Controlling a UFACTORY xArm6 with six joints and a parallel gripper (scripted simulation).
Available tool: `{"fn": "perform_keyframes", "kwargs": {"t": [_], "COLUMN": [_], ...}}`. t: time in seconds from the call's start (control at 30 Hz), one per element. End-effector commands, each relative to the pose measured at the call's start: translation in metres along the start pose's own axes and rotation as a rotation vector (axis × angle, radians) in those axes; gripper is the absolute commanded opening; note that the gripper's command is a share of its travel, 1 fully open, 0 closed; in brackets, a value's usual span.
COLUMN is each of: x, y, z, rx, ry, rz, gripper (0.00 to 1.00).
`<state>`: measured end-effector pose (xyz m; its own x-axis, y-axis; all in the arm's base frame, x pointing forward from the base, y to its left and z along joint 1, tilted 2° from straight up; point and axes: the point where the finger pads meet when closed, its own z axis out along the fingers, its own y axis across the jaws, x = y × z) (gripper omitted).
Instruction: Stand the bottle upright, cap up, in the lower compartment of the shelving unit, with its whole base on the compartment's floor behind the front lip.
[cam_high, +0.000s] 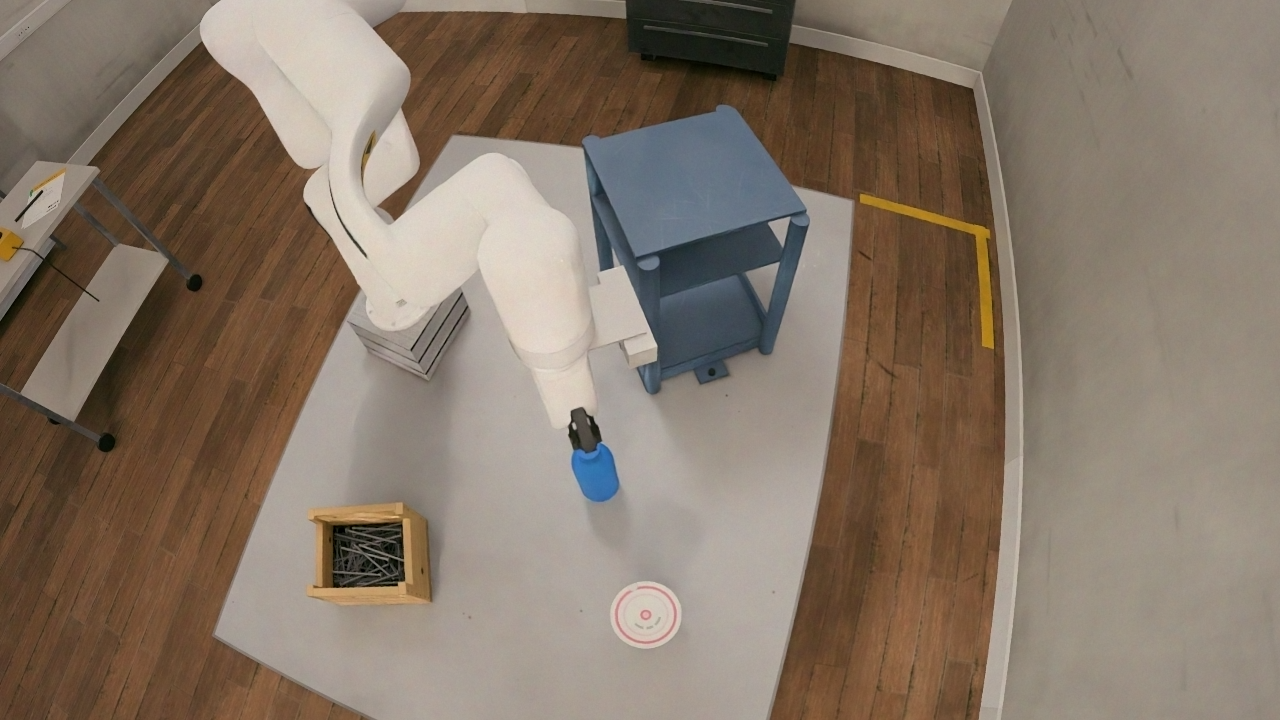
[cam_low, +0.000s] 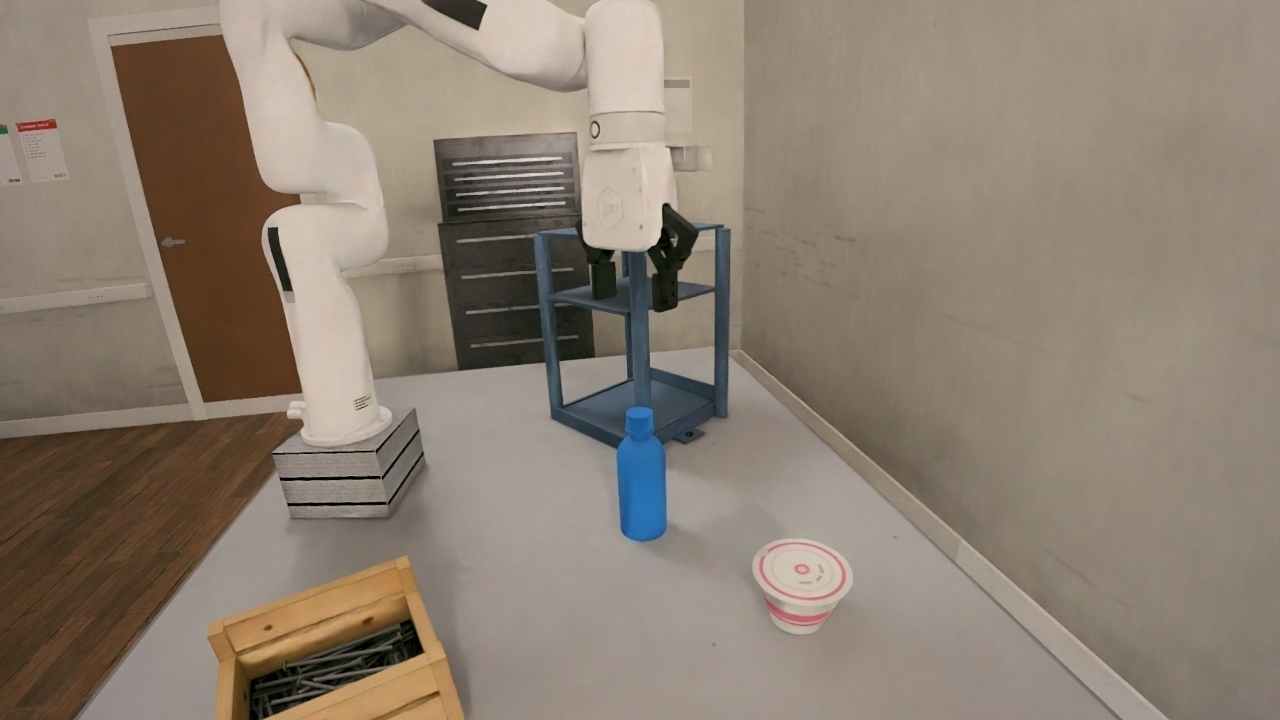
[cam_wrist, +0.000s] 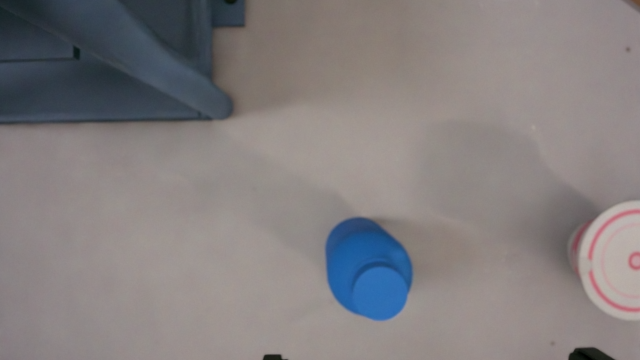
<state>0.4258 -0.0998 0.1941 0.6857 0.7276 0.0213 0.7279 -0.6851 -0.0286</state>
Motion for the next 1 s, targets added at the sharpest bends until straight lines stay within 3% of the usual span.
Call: {"fn": "perform_keyframes", "kwargs": {"t": [0.0,0.53,0.57,0.97], "x": [0.0006,0.0006,0.0006,0.0007], "y": [0.001,0.001,0.001,0.0008], "z": [-0.0017,-0.0017,-0.0017,-0.0014], "rx": [-0.004,-0.004,-0.004,-0.002], "ry": [0.002,0.002,0.002,0.014], "rz": [0.0,0.0,0.0,-0.002], "gripper": [1.0,1.0,0.83,0.83]}}
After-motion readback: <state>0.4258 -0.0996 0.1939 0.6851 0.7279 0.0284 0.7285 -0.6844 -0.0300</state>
